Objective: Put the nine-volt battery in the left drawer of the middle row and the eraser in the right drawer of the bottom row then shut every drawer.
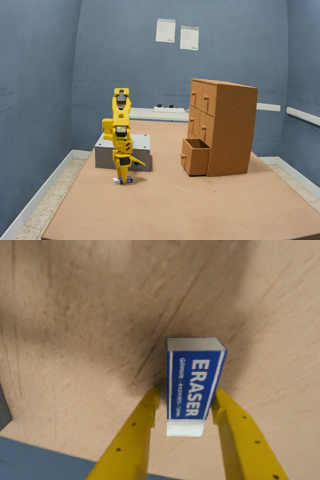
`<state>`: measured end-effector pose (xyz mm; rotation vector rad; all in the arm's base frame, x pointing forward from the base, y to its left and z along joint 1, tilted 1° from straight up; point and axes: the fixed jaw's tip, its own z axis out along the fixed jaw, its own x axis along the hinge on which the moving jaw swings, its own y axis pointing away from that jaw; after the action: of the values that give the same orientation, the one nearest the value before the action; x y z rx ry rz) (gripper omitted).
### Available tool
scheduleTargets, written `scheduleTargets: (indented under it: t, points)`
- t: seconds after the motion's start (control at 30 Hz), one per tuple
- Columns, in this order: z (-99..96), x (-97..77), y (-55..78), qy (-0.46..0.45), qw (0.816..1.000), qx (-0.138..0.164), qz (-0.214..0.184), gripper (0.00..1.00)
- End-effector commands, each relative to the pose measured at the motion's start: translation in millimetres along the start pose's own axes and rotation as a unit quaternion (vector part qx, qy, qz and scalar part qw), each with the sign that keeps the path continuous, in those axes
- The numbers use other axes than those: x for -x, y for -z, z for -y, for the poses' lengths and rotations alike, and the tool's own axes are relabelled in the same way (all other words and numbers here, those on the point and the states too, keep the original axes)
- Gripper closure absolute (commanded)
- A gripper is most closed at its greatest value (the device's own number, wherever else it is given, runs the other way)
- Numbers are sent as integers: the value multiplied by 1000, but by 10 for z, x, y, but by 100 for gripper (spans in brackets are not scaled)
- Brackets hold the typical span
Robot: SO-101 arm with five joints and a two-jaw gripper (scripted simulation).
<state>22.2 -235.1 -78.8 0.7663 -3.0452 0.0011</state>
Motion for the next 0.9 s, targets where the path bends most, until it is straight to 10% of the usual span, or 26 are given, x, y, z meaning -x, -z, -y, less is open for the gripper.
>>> scheduleTargets:
  t: [0.0,0.87]
  points:
    - [2,-11,-23,1,1000,-2,0,85]
    - [2,-11,-23,1,1000,-2,0,100]
